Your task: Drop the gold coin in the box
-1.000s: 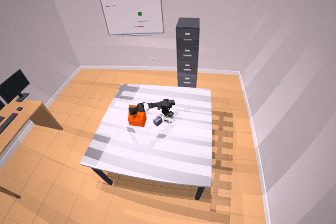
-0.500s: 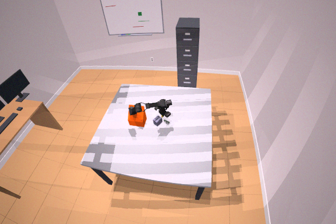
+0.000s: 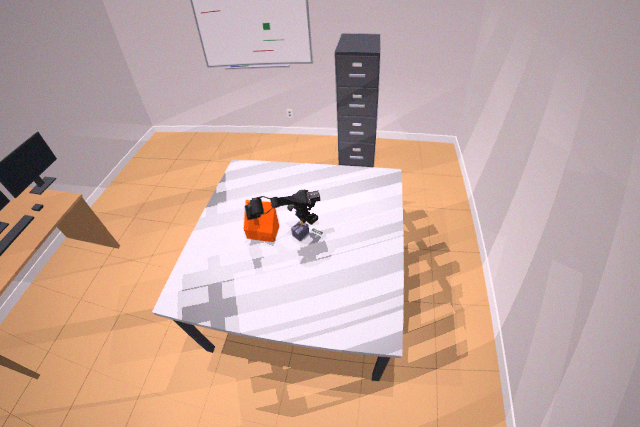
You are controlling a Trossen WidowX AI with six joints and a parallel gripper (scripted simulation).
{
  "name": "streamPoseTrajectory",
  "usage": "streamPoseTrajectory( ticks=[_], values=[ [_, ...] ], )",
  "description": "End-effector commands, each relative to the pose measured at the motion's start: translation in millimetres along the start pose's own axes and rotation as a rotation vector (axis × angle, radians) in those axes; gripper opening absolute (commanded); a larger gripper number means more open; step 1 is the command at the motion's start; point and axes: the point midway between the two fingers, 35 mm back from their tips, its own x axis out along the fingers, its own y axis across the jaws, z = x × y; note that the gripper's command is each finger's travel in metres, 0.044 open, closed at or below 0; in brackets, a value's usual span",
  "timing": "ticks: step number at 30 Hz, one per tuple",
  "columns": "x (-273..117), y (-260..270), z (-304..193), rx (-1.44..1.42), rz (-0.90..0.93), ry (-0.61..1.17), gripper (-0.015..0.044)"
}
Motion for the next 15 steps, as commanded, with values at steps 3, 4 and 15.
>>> streamPoseTrajectory(
  ticks=[3, 4, 15],
  values=[
    [1, 13, -11, 0.006, 0.005, -0.003, 0.0],
    [1, 14, -13, 0.006, 0.005, -0.003, 0.0],
    [2, 16, -16, -0.002, 0.001, 0.002, 0.0]
  ],
)
